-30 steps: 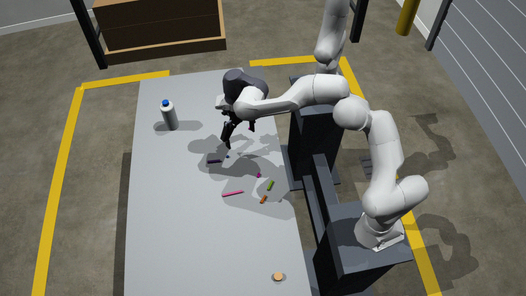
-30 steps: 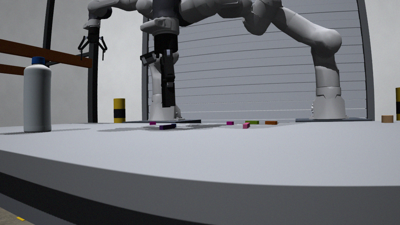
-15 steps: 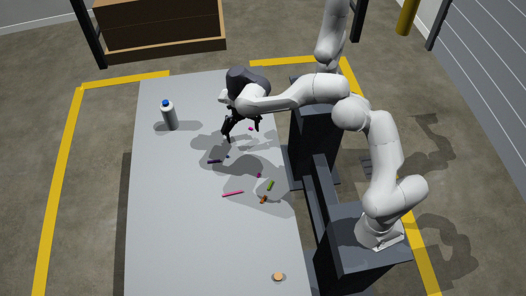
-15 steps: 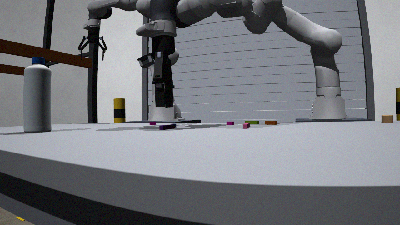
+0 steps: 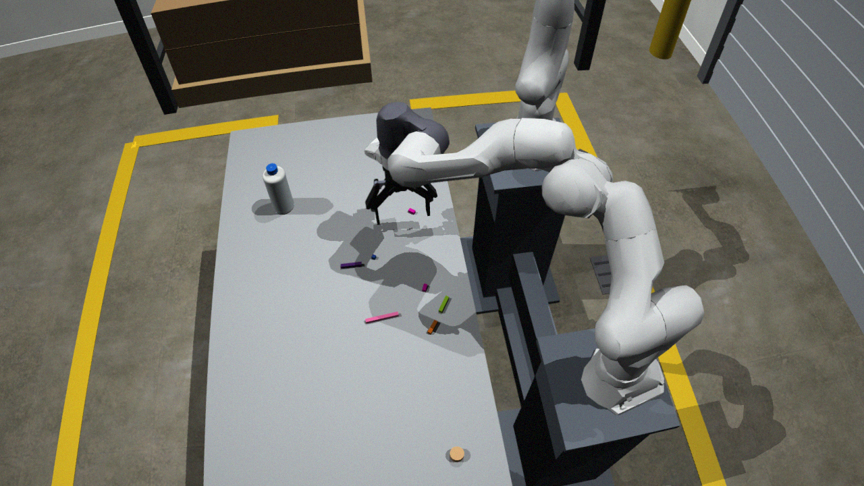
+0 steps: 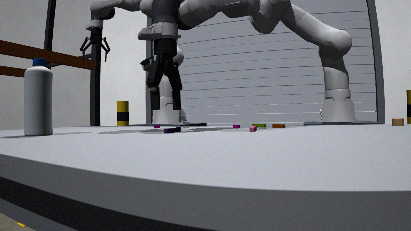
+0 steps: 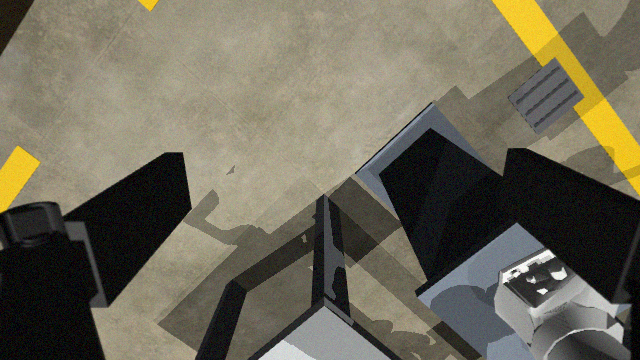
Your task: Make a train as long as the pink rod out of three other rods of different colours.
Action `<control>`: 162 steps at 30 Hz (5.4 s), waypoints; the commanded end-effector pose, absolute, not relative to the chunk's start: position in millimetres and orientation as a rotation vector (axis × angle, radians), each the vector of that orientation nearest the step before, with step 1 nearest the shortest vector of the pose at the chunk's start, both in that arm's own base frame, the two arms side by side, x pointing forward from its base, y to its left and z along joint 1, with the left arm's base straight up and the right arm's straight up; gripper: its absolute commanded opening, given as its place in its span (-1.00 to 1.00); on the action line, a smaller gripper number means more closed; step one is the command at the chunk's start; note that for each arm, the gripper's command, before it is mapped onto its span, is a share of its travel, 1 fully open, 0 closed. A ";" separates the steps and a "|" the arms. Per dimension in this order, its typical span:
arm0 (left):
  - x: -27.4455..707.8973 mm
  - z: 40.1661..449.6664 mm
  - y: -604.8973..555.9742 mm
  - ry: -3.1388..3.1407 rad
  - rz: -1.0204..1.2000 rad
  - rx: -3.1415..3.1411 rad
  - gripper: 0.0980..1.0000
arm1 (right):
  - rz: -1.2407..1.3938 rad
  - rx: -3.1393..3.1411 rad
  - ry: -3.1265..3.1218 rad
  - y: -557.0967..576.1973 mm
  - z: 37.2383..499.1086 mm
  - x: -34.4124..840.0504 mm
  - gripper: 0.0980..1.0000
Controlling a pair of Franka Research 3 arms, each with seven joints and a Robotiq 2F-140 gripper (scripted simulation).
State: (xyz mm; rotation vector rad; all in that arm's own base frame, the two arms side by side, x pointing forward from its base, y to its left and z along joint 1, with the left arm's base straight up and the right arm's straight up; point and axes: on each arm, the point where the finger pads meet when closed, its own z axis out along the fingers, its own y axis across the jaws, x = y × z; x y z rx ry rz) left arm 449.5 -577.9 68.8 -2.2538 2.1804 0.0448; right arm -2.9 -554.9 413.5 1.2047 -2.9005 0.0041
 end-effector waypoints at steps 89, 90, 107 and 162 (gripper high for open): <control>412.9 80.1 -626.9 2.917 0.000 -1.167 1.00 | 0.000 1.196 -2.905 -554.5 413.0 -2.3 1.00; 412.9 80.1 -626.9 2.917 0.000 -1.167 1.00 | 0.000 1.196 -2.905 -554.5 413.0 -2.3 1.00; 412.9 80.1 -626.9 2.917 0.000 -1.167 1.00 | 0.000 1.196 -2.905 -554.5 413.0 -2.3 1.00; 451.4 76.1 -590.6 2.311 0.013 -2.126 1.00 | 0.000 1.196 -2.905 -554.5 413.0 -2.3 1.00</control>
